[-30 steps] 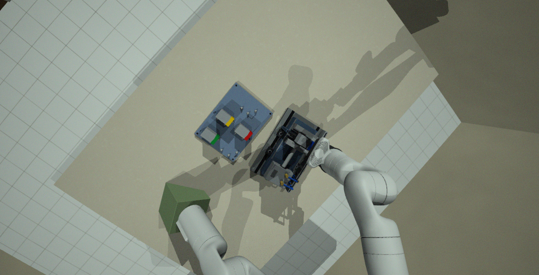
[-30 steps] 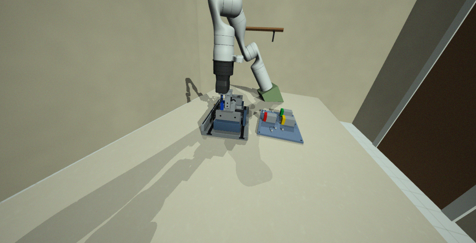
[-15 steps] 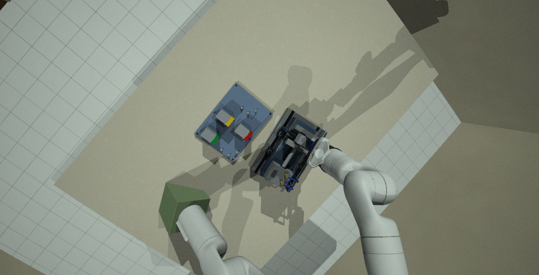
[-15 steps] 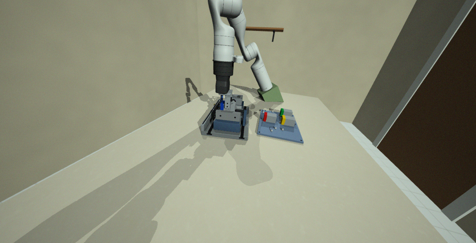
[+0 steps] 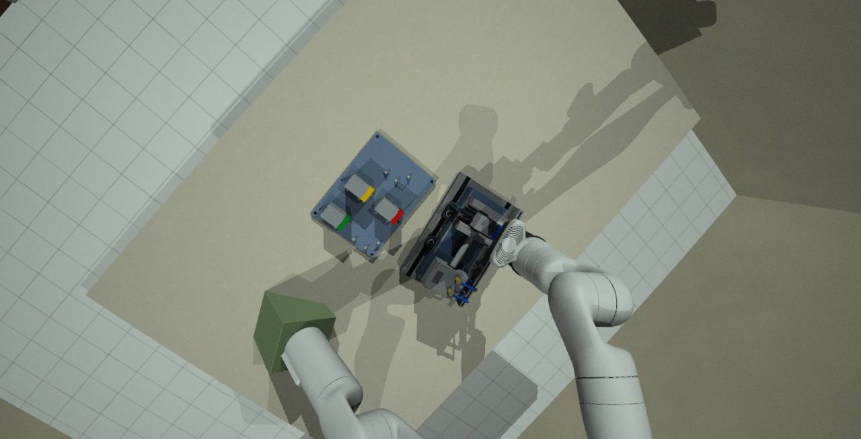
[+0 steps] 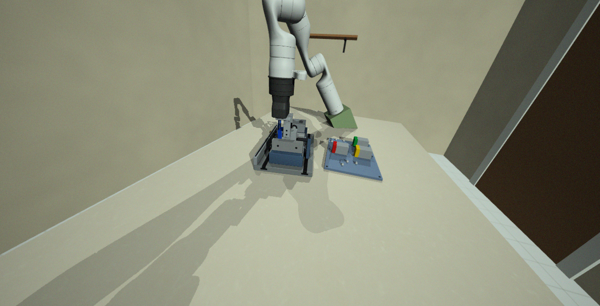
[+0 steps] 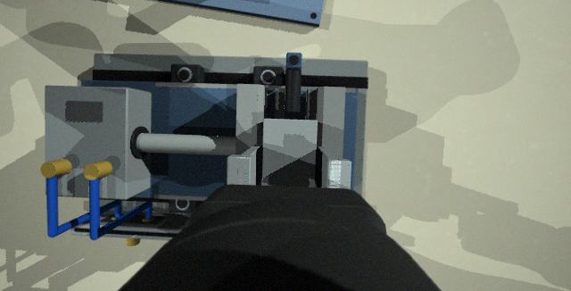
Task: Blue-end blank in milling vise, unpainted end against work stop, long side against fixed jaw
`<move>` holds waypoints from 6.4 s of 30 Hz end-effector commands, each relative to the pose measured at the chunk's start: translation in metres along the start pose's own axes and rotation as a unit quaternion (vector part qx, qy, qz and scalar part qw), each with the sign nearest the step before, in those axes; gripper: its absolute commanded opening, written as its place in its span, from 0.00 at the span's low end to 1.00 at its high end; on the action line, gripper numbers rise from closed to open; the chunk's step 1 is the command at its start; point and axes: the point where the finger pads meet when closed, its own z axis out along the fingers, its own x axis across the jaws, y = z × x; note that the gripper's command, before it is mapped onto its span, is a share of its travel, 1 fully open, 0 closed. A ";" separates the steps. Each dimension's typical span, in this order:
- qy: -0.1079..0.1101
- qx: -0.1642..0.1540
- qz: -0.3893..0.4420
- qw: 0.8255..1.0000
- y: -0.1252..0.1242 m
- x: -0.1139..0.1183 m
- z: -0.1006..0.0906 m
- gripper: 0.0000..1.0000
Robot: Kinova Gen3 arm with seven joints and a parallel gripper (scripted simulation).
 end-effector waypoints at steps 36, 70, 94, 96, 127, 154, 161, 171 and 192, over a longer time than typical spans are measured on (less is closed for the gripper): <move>0.001 0.000 0.000 1.000 -0.004 0.002 0.001 0.00; 0.001 0.000 0.000 1.000 -0.006 0.003 0.001 0.00; 0.001 0.000 0.000 1.000 -0.006 0.003 0.001 0.00; 0.001 0.000 0.000 1.000 -0.007 0.003 0.001 0.00; 0.001 0.000 0.000 1.000 -0.006 0.003 0.001 0.00; 0.001 0.000 0.000 1.000 -0.006 0.003 0.002 0.00; 0.001 0.000 0.000 1.000 -0.006 0.003 0.003 0.00; 0.001 0.000 0.000 1.000 -0.006 0.003 0.003 0.00; 0.001 0.000 0.000 1.000 -0.006 0.003 0.004 1.00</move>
